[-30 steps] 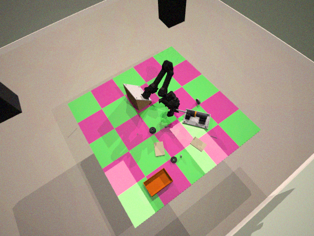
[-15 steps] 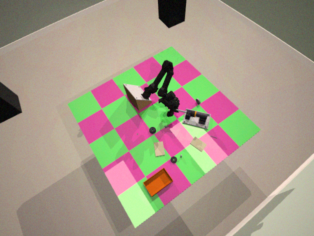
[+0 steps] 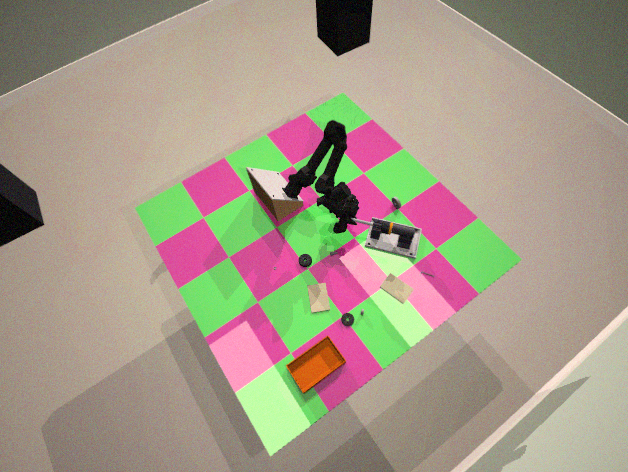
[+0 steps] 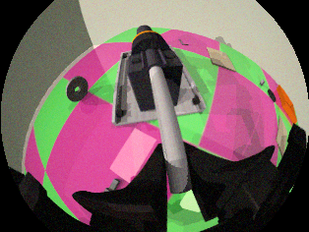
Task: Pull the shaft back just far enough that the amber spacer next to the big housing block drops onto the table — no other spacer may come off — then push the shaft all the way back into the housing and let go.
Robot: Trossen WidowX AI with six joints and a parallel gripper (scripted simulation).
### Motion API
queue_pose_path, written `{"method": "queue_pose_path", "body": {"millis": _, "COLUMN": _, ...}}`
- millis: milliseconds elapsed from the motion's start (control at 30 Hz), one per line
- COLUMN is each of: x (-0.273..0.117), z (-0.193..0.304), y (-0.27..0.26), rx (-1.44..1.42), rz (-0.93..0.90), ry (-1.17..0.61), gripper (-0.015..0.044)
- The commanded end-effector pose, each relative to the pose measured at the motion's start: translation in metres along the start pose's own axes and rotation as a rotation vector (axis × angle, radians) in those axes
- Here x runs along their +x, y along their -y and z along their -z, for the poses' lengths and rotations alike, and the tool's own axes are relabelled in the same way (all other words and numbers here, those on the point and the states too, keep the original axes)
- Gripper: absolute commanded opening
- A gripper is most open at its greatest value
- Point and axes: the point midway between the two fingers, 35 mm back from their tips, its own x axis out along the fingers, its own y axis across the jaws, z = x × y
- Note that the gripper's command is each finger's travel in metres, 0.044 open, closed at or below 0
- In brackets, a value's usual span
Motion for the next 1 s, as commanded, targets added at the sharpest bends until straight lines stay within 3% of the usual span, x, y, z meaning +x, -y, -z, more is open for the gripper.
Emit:
{"method": "queue_pose_path", "body": {"millis": 0, "x": -0.0008, "z": 0.0002, "y": -0.0003, "rx": -0.005, "rz": -0.002, "ry": 0.001, "gripper": 0.0}}
{"method": "queue_pose_path", "body": {"millis": 967, "x": -0.0029, "z": 0.0023, "y": -0.0002, "rx": -0.005, "rz": -0.001, "ry": 0.001, "gripper": 0.0}}
